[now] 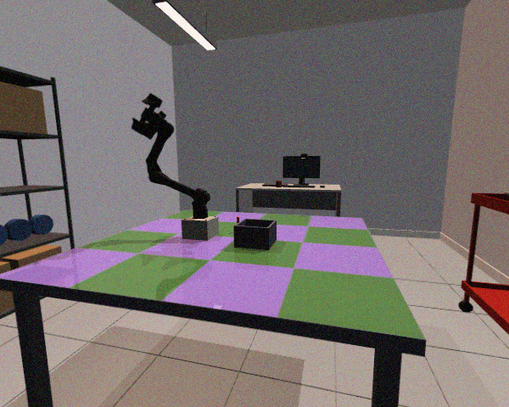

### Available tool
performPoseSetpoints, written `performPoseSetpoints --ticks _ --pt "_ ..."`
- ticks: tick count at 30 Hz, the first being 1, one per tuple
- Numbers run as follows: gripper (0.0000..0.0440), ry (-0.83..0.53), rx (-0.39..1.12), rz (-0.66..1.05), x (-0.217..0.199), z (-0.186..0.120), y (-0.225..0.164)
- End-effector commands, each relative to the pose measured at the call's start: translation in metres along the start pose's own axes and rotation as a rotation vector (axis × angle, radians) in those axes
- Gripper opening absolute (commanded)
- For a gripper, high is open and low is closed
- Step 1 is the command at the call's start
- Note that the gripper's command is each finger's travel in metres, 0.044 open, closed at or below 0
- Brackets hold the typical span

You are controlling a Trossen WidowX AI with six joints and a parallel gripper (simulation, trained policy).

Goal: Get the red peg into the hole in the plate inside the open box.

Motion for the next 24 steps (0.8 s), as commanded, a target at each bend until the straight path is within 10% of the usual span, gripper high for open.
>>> performPoseSetpoints --ticks 1,24 --pt "0.0420 -0.002 0.012 -0.033 -0.006 0.000 0.002" --pt "0.0440 -0.193 0.184 -0.793 -0.156 -0.001 0.110"
Point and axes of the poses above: the point midway between the two fingers, 35 mm back from their tips, its own z axis out along the fingers, its own x axis across the jaws, y = z × x, the point moved 6 cm from there along -z, back along the fingers, and after that the axes turned 5 degrees about -z, right-handed, at the moved point
